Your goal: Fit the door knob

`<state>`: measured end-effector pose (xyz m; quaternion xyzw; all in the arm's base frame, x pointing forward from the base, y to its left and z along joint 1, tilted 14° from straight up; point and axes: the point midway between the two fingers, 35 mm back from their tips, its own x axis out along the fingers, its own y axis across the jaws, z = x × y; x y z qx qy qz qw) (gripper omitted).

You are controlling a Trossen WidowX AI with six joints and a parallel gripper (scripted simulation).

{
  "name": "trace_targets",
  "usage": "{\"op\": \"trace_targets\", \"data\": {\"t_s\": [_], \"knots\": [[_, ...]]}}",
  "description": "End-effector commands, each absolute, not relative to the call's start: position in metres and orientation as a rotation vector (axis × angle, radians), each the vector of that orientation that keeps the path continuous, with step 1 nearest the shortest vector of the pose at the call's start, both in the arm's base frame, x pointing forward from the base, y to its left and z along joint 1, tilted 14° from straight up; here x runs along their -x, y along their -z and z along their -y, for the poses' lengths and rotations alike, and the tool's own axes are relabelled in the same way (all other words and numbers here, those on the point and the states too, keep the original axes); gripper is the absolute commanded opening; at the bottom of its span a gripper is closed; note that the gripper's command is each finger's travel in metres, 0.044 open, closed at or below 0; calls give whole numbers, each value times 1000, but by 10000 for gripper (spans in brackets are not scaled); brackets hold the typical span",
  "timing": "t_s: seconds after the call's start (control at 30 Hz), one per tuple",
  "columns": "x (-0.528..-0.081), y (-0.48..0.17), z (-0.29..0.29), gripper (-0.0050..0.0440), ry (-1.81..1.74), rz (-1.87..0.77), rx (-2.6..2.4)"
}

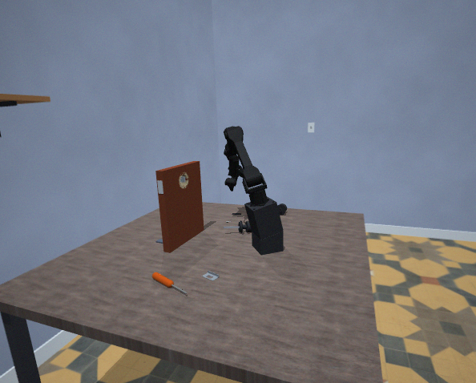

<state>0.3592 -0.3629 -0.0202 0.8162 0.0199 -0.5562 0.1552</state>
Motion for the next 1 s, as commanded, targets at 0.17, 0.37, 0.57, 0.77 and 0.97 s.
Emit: {"op": "trace_targets", "data": {"t_s": [0.17, 0.37, 0.57, 0.77, 0.97], "knots": [[-359, 20, 363, 400, 1593, -57, -2338], [-359, 20, 363, 400, 1593, -57, -2338], [-359, 17, 363, 424, 1593, -57, -2338], [-354, -7, 367, 440, 1593, -57, -2338], [-357, -17, 360, 440, 1572, -71, -2326]]}}
